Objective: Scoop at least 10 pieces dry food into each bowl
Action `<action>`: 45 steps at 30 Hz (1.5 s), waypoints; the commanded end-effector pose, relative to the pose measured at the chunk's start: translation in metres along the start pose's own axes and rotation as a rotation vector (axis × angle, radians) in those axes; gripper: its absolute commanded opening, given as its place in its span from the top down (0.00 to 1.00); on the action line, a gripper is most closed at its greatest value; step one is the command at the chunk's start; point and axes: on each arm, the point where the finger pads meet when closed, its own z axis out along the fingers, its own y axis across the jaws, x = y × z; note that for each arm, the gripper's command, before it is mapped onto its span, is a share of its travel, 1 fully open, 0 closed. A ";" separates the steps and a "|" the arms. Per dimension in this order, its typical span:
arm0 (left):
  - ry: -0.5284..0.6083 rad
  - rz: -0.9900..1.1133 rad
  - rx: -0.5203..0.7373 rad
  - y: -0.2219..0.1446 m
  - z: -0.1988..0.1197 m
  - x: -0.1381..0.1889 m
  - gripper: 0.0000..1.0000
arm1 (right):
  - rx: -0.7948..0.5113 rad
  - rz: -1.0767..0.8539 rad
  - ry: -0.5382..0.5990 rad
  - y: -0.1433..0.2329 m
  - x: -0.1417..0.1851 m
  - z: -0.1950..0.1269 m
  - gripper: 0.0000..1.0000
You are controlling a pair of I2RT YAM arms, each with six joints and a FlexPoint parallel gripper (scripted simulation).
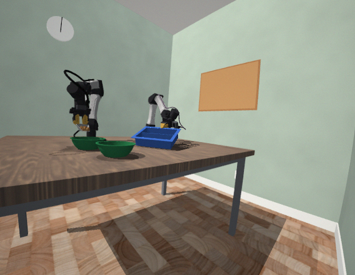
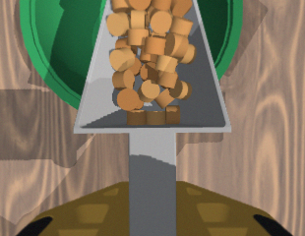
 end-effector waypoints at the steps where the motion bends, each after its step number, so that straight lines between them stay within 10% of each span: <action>1: 0.012 0.026 0.003 0.004 0.002 0.005 1.00 | 0.016 -0.043 -0.032 -0.004 -0.016 -0.008 1.00; 45: 0.012 0.026 0.003 0.004 0.002 0.005 1.00 | 0.037 -0.271 0.039 -0.026 -0.027 -0.017 1.00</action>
